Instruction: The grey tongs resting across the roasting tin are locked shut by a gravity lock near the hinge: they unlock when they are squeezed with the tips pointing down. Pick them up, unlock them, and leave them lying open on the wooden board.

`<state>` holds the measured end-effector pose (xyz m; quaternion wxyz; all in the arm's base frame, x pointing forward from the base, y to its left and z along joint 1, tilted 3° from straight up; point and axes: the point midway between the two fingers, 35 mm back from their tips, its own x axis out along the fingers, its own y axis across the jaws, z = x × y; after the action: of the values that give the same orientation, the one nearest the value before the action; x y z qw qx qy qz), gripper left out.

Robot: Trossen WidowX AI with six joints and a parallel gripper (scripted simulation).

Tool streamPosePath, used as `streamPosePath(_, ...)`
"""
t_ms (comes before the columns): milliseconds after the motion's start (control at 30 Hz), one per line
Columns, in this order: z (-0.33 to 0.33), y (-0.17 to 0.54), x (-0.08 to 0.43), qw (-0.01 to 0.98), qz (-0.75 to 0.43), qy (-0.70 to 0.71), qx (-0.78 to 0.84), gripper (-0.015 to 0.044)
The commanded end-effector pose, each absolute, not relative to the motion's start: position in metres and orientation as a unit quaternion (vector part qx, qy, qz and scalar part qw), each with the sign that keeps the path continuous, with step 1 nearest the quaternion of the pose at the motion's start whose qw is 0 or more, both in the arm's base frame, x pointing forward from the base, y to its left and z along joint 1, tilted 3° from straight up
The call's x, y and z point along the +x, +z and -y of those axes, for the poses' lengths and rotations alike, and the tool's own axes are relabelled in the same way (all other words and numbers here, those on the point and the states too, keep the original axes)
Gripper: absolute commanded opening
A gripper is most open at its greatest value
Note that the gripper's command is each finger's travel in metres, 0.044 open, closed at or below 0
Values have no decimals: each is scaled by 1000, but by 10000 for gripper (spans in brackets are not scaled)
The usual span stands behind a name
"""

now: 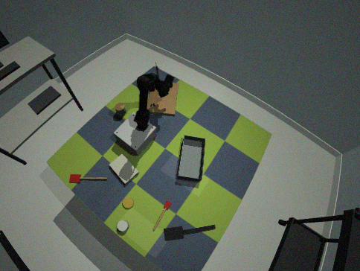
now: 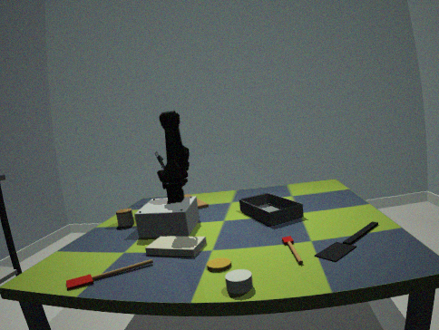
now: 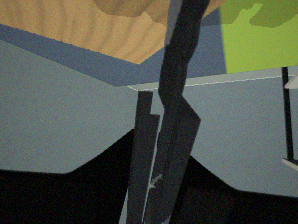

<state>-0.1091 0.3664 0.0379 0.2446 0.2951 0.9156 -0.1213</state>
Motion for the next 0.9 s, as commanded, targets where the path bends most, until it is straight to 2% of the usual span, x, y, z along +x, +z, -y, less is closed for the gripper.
streamPosePath(0,-375,36,-112,269,-907,-130,297,-150)
streamPosePath(867,-389,19,-128,466,-816,-206,273,-150)
